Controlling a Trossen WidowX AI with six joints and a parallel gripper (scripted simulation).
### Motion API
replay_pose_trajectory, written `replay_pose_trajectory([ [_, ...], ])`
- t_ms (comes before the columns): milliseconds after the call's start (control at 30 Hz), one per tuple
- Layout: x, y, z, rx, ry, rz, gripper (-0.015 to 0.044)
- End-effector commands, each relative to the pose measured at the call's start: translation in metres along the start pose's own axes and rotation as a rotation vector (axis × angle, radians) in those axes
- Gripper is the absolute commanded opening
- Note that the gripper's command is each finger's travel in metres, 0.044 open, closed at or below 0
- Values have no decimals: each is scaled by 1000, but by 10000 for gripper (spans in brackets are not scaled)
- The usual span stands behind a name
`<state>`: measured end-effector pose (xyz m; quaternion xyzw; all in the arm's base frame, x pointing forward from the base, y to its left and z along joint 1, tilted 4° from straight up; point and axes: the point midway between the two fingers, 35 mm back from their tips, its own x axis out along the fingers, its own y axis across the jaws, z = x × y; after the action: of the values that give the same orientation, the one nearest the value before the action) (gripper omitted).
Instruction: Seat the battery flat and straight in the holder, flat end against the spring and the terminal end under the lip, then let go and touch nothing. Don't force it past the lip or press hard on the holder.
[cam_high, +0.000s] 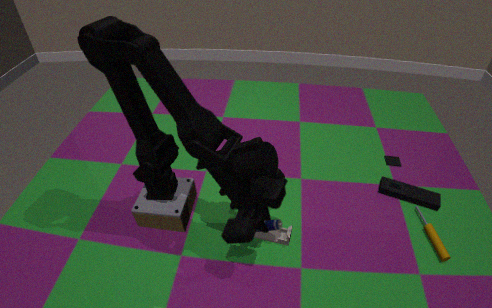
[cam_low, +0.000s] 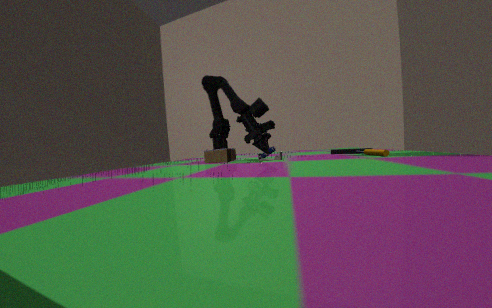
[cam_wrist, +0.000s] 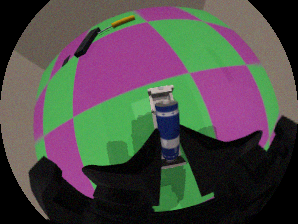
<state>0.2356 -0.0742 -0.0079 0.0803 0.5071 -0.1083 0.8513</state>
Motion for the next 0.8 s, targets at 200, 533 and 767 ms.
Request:
replay_pose_trajectory([
  [200, 4, 0, -3, 3, 75, 1, 71],
  [533, 6, 0, -1, 2, 134, 1, 71],
  [767, 8, 0, 0, 2, 175, 1, 71],
])
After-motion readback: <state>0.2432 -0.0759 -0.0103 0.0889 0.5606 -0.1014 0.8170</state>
